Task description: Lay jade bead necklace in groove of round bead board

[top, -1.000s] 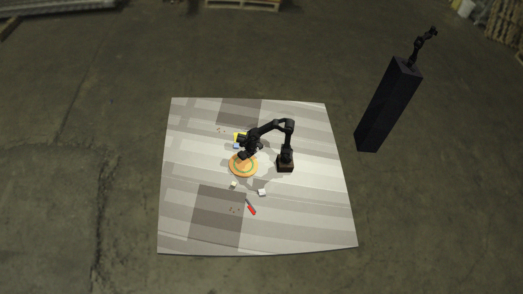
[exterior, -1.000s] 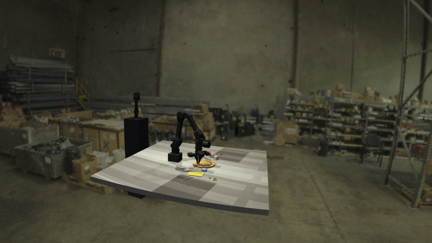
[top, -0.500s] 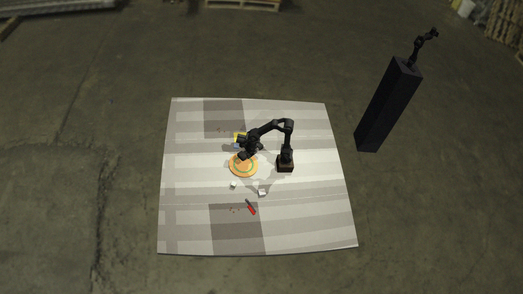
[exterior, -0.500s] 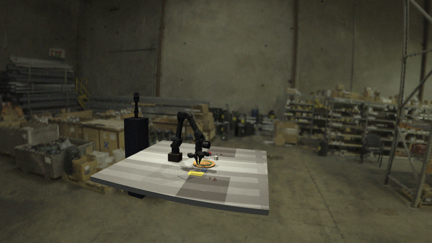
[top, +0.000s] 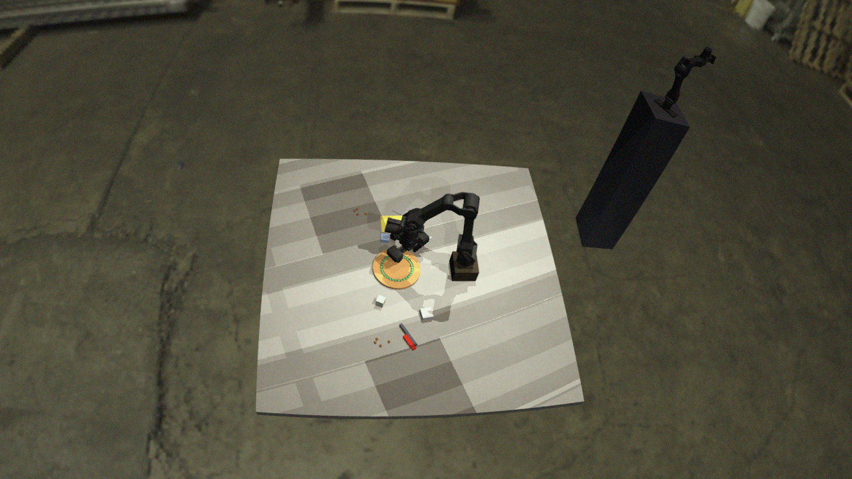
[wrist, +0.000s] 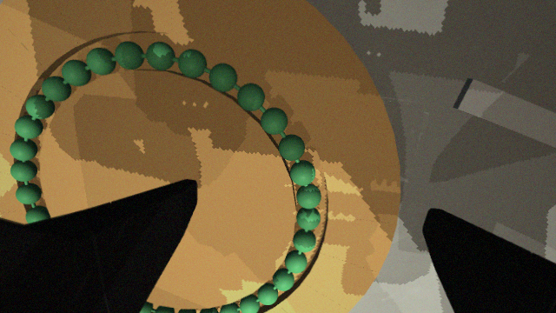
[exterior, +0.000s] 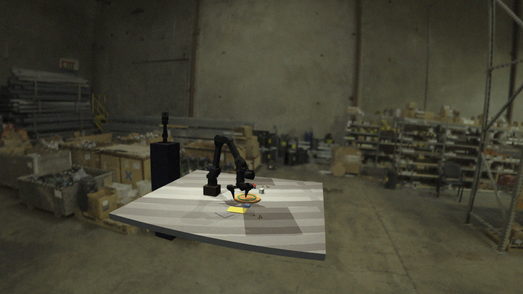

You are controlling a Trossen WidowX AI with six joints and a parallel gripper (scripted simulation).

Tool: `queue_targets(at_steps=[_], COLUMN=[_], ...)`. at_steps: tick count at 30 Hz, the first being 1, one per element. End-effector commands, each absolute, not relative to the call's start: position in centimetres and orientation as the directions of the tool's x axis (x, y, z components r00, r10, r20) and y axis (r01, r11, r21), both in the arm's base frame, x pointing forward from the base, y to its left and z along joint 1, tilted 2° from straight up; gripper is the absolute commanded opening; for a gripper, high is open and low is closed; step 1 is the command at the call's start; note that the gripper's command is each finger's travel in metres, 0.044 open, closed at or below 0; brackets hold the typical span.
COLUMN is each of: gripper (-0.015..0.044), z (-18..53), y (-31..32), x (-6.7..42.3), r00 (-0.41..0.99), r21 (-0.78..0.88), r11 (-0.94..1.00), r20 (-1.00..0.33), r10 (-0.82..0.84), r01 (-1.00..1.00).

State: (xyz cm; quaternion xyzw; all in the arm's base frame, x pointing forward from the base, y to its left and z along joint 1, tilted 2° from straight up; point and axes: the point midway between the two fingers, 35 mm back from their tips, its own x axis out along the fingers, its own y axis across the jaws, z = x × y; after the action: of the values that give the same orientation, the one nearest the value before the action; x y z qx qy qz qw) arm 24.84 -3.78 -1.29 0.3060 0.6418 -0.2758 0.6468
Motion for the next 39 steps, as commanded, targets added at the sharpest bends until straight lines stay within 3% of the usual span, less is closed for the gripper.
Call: queue_targets(at_steps=[1,28,35,39], gripper=[0.0440,0.0440,0.0440,0.0440], z=[-1.0,-1.0,6.8,7.0], y=[-3.8,-3.8,-4.0,-4.0], x=[24.9,24.9,24.5,24.5], r00=[0.024,0.024,0.025,0.025], r21=[0.042,0.042,0.042,0.042], r11=[0.663,0.663,0.661,0.661], r20=[-0.999,-0.999,-0.999,-0.999], r10=[0.036,0.036,0.036,0.035], r01=[0.748,0.748,0.750,0.750])
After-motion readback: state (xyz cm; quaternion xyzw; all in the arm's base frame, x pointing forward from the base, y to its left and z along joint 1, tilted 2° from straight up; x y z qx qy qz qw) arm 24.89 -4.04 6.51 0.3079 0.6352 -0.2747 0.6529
